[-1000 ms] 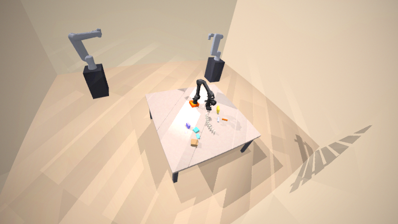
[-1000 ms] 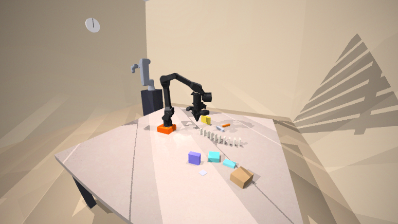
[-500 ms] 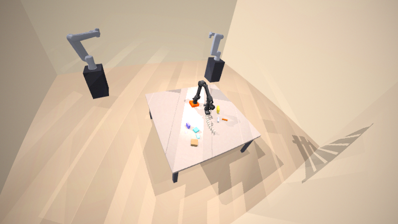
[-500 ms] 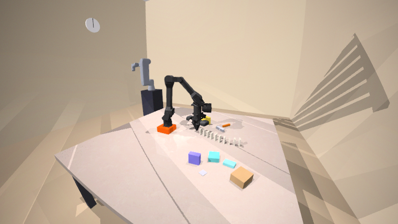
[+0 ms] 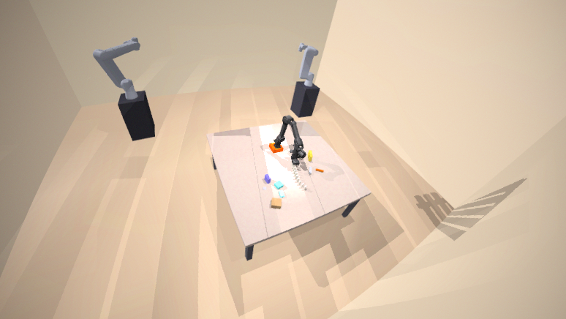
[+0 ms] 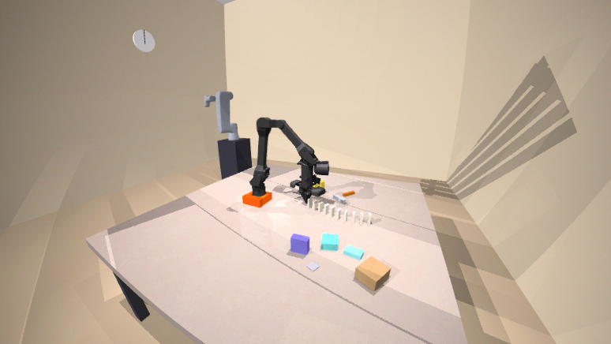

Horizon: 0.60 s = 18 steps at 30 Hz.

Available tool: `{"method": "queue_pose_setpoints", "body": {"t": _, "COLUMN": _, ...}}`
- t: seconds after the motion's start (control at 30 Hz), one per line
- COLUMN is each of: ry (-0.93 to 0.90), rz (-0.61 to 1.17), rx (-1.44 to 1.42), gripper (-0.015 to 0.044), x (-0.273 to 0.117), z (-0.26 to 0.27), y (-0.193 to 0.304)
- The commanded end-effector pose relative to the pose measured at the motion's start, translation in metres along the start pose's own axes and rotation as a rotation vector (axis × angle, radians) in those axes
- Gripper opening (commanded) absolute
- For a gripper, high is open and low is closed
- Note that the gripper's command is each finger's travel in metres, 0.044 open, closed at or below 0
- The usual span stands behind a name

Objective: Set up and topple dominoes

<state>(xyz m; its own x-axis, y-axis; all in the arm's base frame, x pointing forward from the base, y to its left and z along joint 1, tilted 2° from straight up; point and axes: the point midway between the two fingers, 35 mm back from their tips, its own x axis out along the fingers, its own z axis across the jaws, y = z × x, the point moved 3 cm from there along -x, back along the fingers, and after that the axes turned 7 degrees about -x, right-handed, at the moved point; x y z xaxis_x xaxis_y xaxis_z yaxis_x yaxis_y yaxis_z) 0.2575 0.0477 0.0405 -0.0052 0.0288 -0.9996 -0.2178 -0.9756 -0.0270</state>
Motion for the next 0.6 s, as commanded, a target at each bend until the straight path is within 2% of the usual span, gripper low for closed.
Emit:
{"method": "queue_pose_setpoints", "body": {"t": 0.0, "ry": 0.006, "rz": -0.005, "rx": -0.003, "gripper": 0.0000, "x": -0.002, "z": -0.009, "y": 0.000}}
{"method": "queue_pose_setpoints", "body": {"t": 0.27, "ry": 0.008, "rz": -0.009, "rx": 0.000, "gripper": 0.0000, "x": -0.002, "z": -0.014, "y": 0.000}}
{"method": "queue_pose_setpoints", "body": {"t": 0.37, "ry": 0.068, "rz": -0.093, "rx": -0.007, "gripper": 0.0000, "x": -0.024, "z": -0.028, "y": -0.014}}
{"method": "queue_pose_setpoints", "body": {"t": 0.57, "ry": 0.022, "rz": -0.022, "rx": -0.003, "gripper": 0.0000, "x": -0.054, "z": -0.038, "y": 0.002}}
